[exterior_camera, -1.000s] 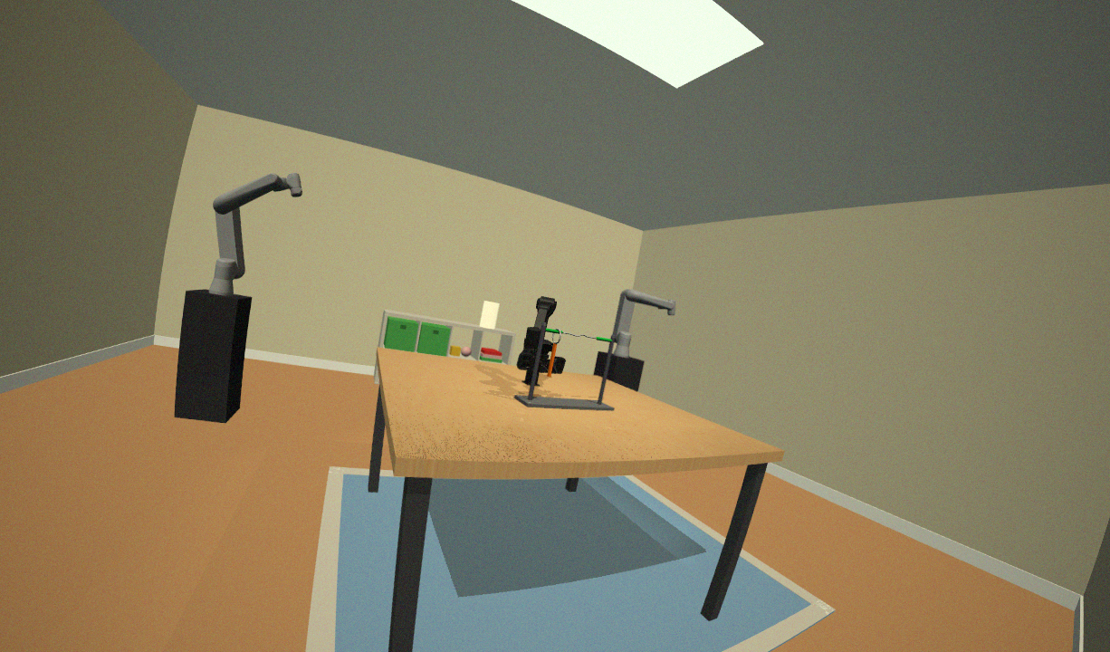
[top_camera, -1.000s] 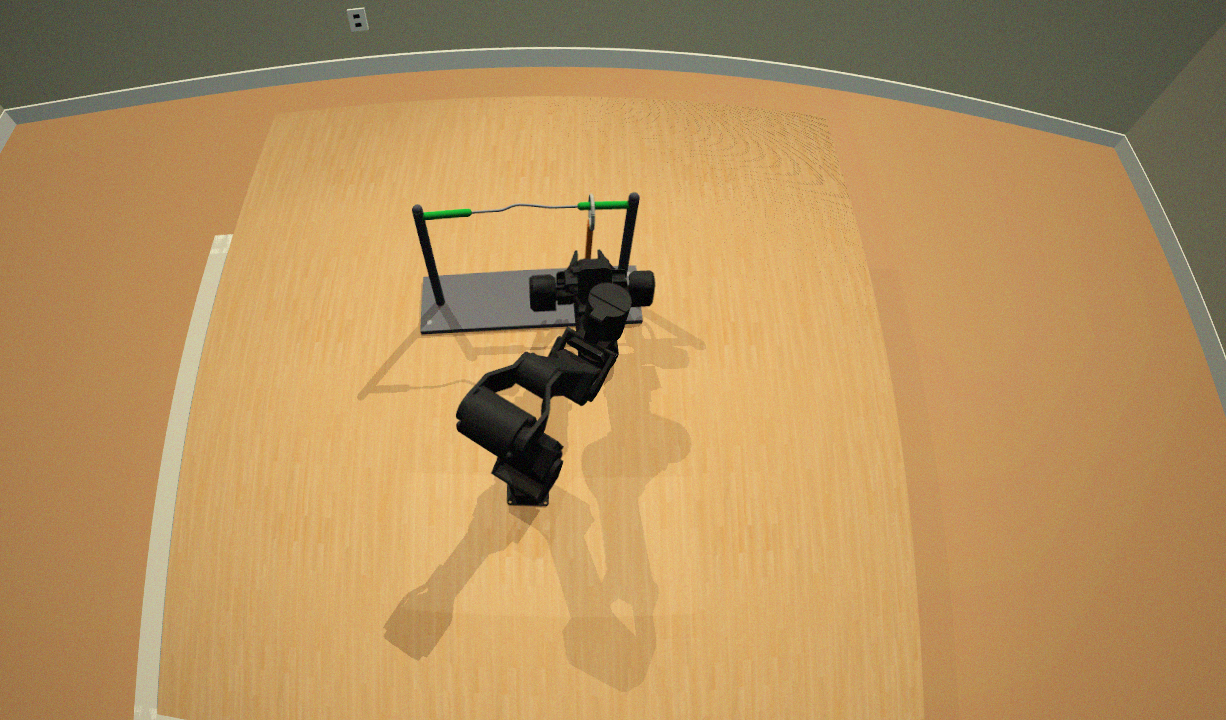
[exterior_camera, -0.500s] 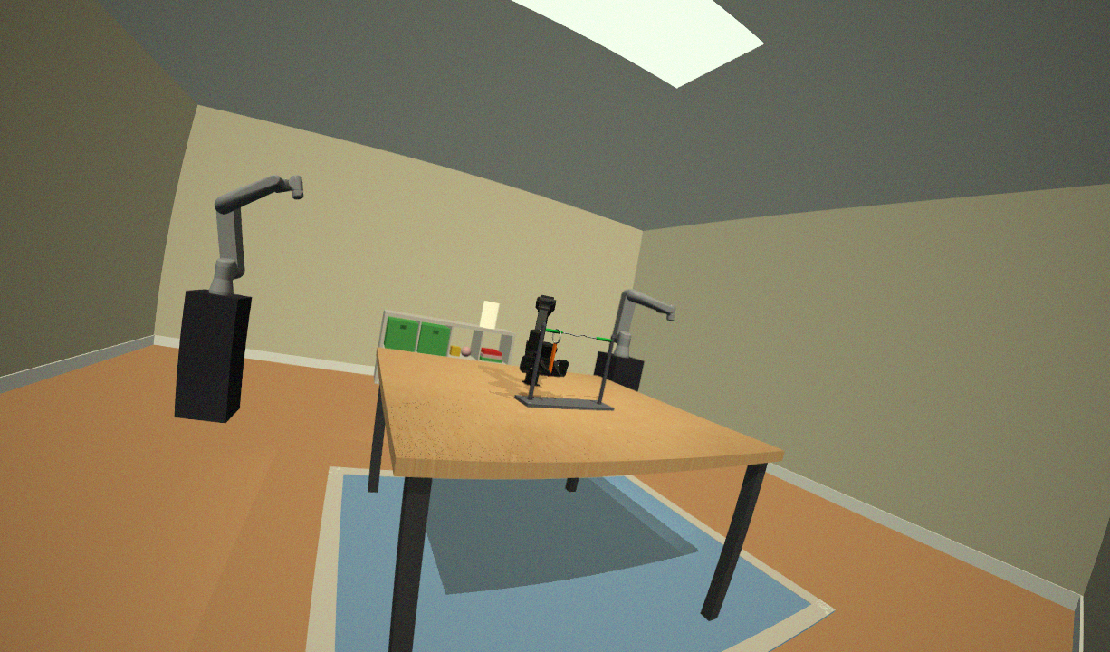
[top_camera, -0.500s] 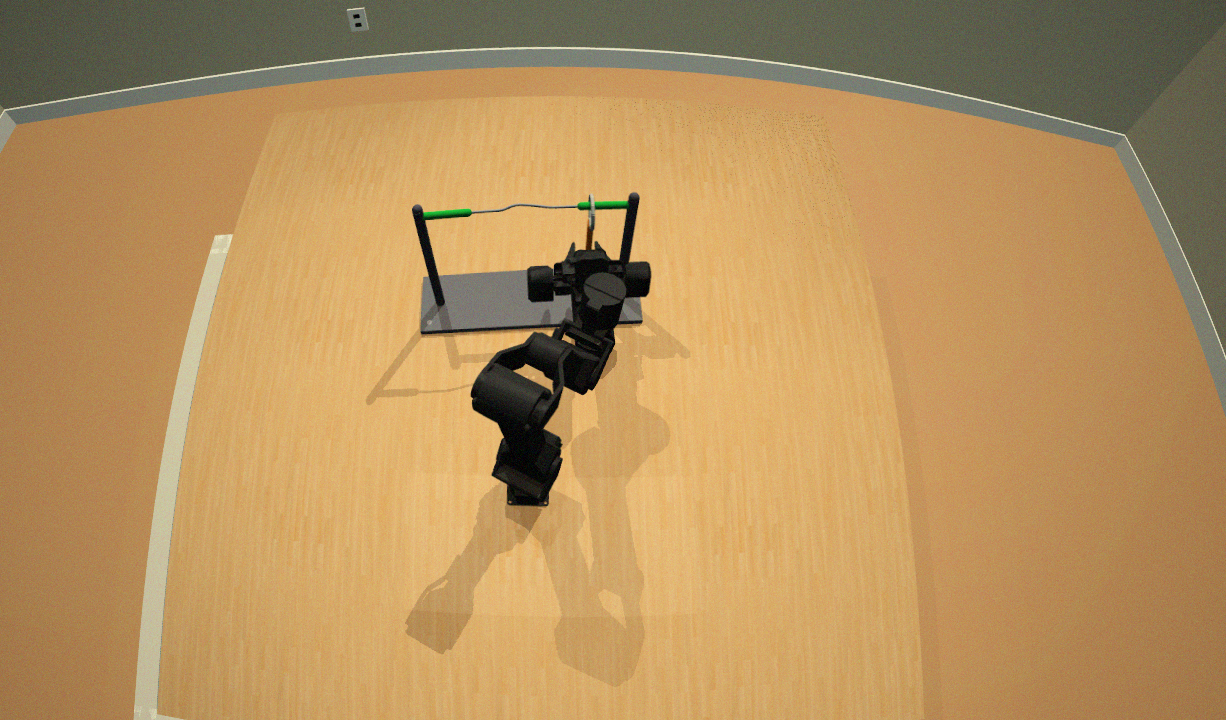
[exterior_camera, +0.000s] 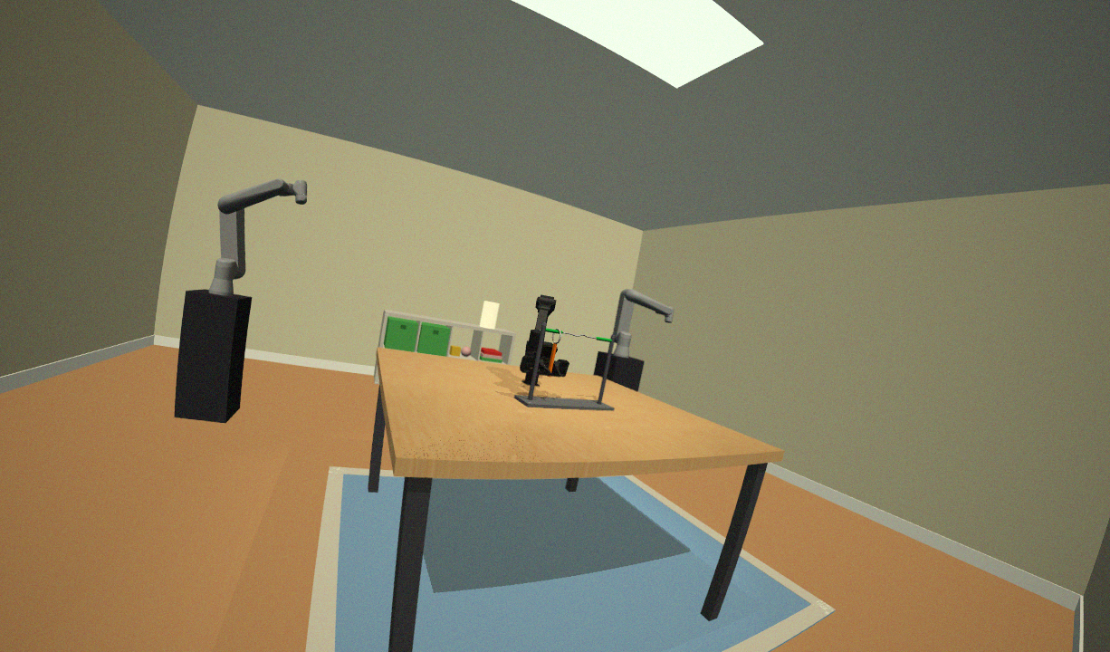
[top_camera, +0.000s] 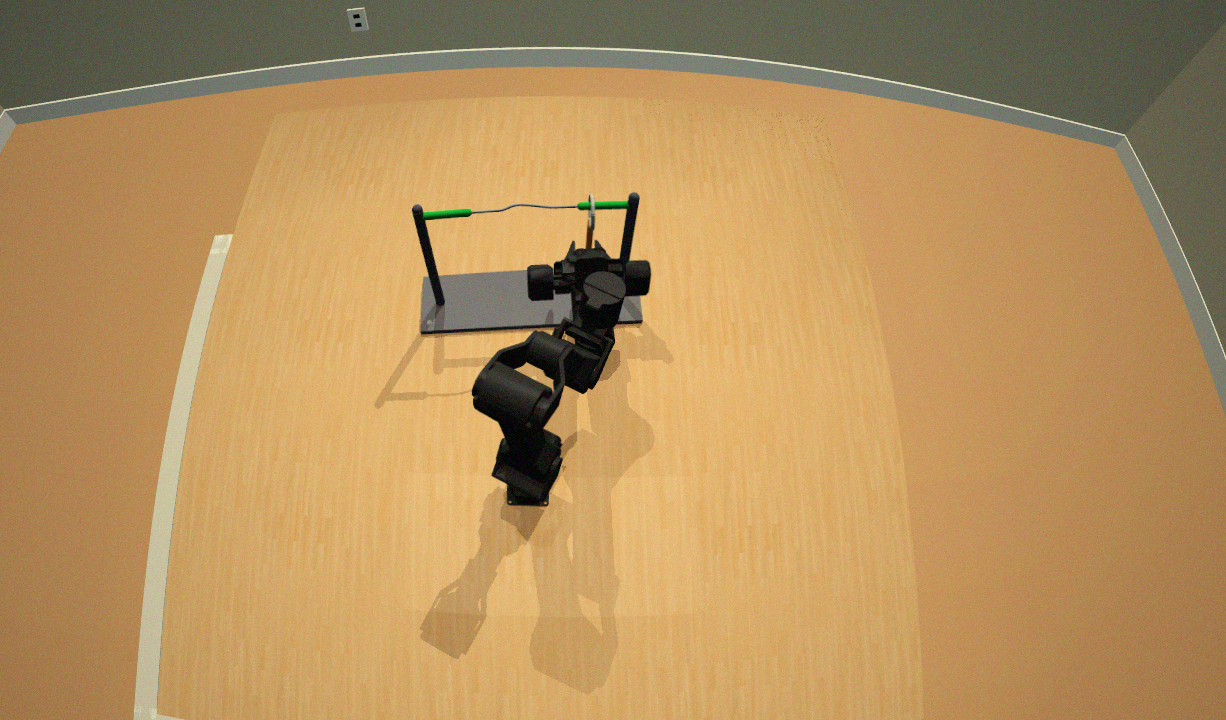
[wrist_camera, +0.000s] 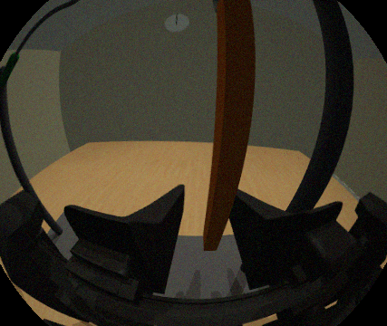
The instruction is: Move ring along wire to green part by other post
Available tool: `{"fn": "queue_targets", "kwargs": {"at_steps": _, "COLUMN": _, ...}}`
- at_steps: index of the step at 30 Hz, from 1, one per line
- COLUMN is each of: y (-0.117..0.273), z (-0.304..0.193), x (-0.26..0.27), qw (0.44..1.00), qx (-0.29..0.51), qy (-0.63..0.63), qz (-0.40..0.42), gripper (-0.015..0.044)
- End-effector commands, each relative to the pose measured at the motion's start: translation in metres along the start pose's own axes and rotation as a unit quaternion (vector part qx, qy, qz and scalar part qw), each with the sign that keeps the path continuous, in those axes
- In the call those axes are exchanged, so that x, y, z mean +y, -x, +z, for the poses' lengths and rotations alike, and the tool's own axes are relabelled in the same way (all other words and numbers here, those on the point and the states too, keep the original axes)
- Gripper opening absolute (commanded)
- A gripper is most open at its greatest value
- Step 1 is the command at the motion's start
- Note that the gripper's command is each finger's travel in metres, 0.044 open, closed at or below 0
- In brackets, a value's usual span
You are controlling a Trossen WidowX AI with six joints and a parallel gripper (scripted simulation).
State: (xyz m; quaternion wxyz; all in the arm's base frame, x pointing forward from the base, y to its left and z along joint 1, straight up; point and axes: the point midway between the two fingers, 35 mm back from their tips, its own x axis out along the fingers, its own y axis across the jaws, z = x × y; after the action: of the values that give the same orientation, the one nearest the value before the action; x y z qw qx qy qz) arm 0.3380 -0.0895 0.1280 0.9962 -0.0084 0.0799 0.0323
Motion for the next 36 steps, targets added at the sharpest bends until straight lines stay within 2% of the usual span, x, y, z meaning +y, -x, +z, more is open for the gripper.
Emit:
{"fn": "queue_targets", "kwargs": {"at_steps": 1, "y": 0.000, "z": 0.001, "x": -0.001, "qw": 1.000, "qx": -0.001, "qy": -0.001, "qz": -0.002, "gripper": 0.0160}}
{"fn": "queue_targets", "kwargs": {"at_steps": 6, "y": 0.000, "z": 0.000, "x": 0.000, "qw": 1.000, "qx": 0.000, "qy": 0.000, "qz": 0.000, "gripper": 0.0029}}
{"fn": "queue_targets", "kwargs": {"at_steps": 8, "y": 0.000, "z": 0.000, "x": 0.000, "qw": 1.000, "qx": 0.000, "qy": 0.000, "qz": 0.000, "gripper": 0.0015}}
{"fn": "queue_targets", "kwargs": {"at_steps": 14, "y": 0.000, "z": 0.000, "x": 0.000, "qw": 1.000, "qx": 0.000, "qy": 0.000, "qz": 0.000, "gripper": -0.0142}}
{"fn": "queue_targets", "kwargs": {"at_steps": 36, "y": 0.003, "z": 0.016, "x": -0.001, "qw": 1.000, "qx": 0.000, "qy": 0.004, "qz": 0.003, "gripper": -0.0150}}
